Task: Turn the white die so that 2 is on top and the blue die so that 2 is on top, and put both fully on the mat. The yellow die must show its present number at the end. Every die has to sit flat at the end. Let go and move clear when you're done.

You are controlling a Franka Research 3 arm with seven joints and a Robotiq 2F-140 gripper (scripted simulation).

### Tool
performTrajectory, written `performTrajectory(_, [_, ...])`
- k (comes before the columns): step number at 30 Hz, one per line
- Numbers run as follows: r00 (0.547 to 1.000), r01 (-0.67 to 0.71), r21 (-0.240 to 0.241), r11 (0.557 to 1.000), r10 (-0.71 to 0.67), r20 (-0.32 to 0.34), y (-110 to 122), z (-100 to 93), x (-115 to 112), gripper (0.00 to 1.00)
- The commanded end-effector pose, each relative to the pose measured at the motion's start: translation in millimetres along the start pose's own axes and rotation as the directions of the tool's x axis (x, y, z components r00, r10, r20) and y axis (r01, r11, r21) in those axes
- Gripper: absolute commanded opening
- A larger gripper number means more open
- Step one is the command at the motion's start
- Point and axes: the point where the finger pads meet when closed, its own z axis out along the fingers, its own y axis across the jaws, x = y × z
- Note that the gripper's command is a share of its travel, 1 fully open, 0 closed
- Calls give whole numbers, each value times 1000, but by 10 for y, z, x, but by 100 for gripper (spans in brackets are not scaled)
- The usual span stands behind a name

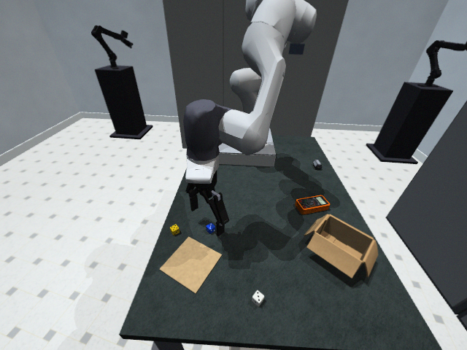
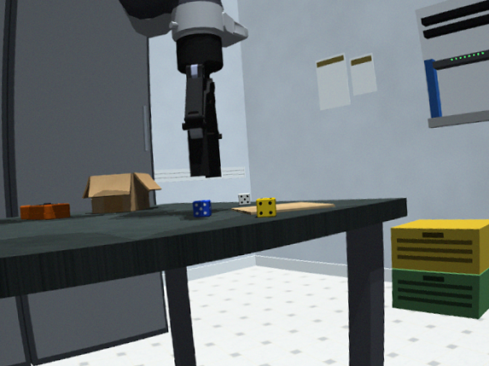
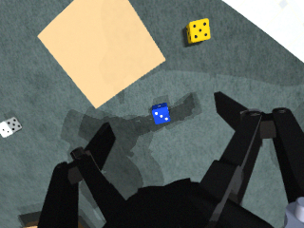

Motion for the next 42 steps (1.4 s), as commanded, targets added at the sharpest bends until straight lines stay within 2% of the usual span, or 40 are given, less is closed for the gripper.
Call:
performTrajectory(1, [1000,-16,1,1000,16,8,-203,12,-5,100])
performTrajectory(7, [1000,-16,1,1000,16,8,-683,12,86,100])
performTrajectory(9, [1000,-16,1,1000,16,8,-683,12,86,100])
performTrajectory(18, [1000,-16,1,1000,16,8,-1531,12,246,100])
performTrajectory(24, [1000,-16,1,1000,16,8,-2011,12,337,100])
performTrajectory(26, [1000,-16,1,1000,16,8,-2011,12,337,100])
performTrajectory(35, [1000,-16,1,1000,16,8,-2463,12,422,100])
performTrajectory(42, [1000,-16,1,1000,16,8,-2592,12,447,100])
